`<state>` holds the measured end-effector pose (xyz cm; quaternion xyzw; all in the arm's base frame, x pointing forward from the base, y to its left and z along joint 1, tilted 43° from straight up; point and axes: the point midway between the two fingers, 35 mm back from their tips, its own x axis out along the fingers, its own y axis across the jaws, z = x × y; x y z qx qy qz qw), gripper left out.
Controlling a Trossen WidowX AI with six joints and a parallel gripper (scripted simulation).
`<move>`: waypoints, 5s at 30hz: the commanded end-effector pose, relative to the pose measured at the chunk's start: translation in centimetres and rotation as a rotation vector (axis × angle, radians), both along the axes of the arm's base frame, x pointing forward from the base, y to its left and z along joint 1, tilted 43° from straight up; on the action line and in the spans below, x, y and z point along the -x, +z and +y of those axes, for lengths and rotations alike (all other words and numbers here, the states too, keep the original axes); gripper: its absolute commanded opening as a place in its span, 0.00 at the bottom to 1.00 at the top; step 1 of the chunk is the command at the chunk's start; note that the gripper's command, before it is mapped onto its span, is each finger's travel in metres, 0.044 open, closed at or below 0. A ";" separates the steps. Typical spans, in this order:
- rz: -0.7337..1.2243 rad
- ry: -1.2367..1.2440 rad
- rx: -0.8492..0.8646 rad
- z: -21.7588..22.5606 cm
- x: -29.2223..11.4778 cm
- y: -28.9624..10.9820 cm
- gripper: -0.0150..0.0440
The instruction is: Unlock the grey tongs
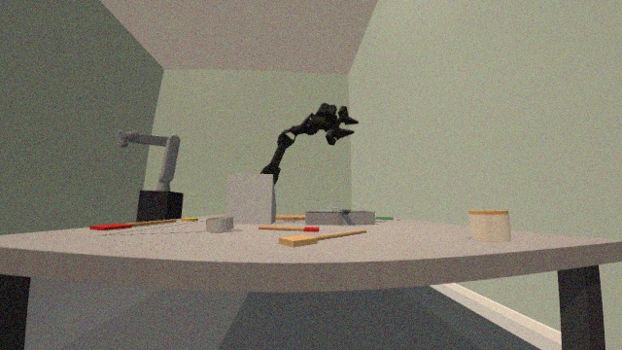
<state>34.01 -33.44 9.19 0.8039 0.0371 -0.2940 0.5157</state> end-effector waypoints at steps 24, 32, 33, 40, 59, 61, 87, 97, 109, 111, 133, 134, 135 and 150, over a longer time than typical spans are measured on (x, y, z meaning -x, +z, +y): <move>0.316 0.495 -0.588 28.2 2.6 -13.7 0.69; 0.317 0.495 -0.588 28.3 2.5 -13.8 0.69; 0.317 0.495 -0.588 28.3 2.4 -13.8 0.69; 0.318 0.495 -0.587 28.7 1.7 -14.5 0.69; 0.319 0.496 -0.587 30.2 -0.1 -16.5 0.69; 0.319 0.496 -0.587 30.3 -0.3 -16.8 0.69; 0.313 0.501 -0.591 32.0 -1.7 -18.7 0.51; 0.313 0.501 -0.591 32.0 -1.7 -18.7 0.39; 0.315 0.500 -0.590 31.4 -1.7 -18.2 0.02; 0.316 0.499 -0.588 30.3 -1.7 -17.1 0.00; 0.359 0.534 -0.576 26.6 -1.4 -13.5 0.00; 0.369 0.543 -0.573 26.6 -1.5 -13.5 0.00; 0.379 0.552 -0.571 26.6 -1.5 -13.6 0.00; 0.518 0.704 -0.549 26.7 -2.0 -14.0 0.00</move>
